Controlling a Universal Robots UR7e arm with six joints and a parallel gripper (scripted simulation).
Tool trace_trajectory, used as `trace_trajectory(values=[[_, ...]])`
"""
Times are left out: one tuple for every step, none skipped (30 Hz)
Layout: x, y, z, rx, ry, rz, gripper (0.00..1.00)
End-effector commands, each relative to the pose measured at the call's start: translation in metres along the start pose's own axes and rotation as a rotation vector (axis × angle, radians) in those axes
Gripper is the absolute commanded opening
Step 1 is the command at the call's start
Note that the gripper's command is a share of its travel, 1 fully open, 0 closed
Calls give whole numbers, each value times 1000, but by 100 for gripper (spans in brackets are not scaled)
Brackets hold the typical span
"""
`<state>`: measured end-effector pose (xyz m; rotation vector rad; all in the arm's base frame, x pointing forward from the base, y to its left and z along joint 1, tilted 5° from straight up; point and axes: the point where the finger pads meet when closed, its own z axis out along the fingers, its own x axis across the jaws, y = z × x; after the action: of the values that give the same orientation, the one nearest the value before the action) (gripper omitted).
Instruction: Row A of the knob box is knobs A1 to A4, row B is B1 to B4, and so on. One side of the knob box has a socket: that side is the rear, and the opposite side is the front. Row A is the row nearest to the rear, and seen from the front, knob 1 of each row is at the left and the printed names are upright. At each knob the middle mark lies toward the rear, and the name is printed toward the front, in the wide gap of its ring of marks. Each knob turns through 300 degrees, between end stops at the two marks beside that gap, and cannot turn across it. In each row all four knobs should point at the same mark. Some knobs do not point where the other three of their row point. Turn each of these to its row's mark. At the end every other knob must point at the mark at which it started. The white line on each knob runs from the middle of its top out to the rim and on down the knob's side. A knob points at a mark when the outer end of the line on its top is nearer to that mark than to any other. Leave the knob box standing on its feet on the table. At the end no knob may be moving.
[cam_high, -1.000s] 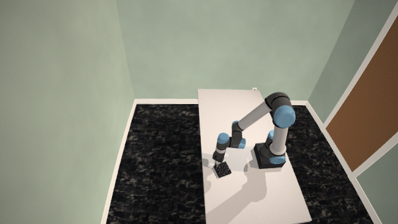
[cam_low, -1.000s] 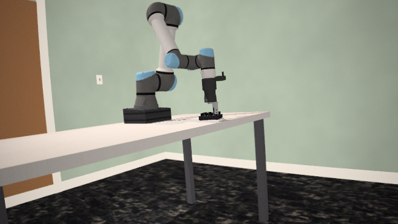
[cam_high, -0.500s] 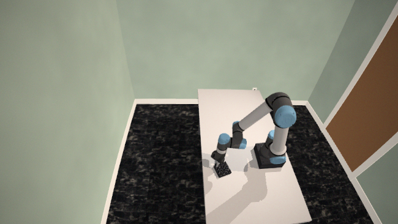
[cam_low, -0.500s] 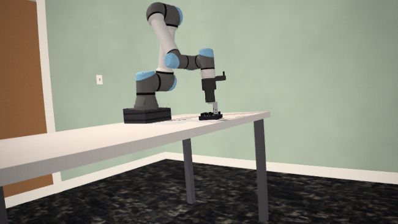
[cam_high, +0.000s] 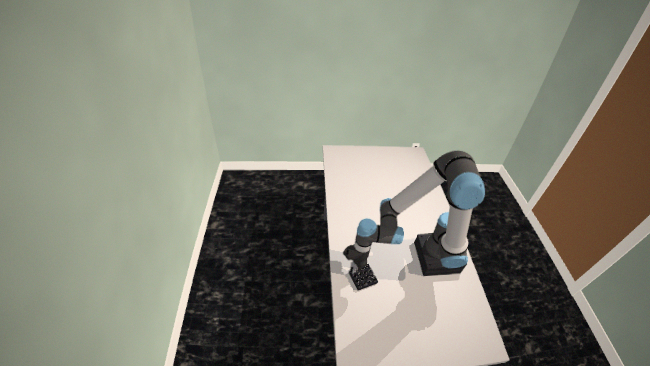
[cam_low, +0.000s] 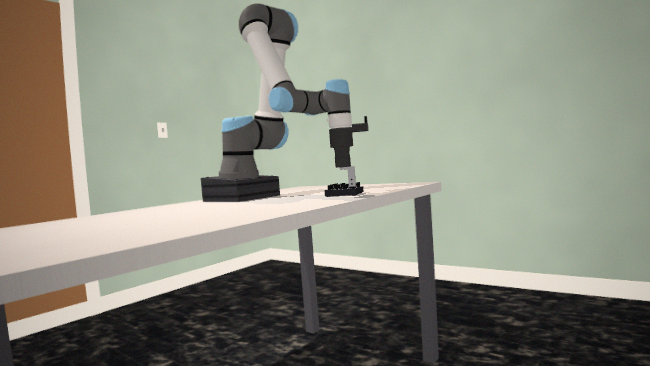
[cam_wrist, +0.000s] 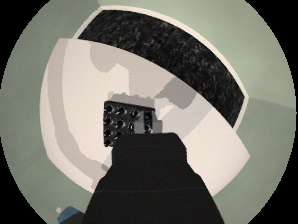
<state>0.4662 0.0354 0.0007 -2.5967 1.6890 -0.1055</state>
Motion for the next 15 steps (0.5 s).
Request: trace_trajectory(values=[[0, 0, 0, 0, 2, 68, 30], [0, 0, 0, 0, 2, 79, 30], [0, 0, 0, 0, 2, 89, 30], [0, 0, 0, 0, 2, 98, 30], [0, 0, 0, 0, 2, 98, 30], [0, 0, 0, 0, 2, 98, 30], [0, 0, 0, 0, 2, 107, 30], [0, 0, 0, 0, 2, 116, 30], [0, 0, 0, 0, 2, 124, 30], [0, 0, 0, 0, 2, 131, 30], [0, 0, 0, 0, 2, 138, 30], [0, 0, 0, 0, 2, 145, 30], [0, 0, 0, 0, 2, 151, 30], [0, 0, 0, 0, 2, 157, 30], [0, 0, 0, 0, 2, 162, 30]])
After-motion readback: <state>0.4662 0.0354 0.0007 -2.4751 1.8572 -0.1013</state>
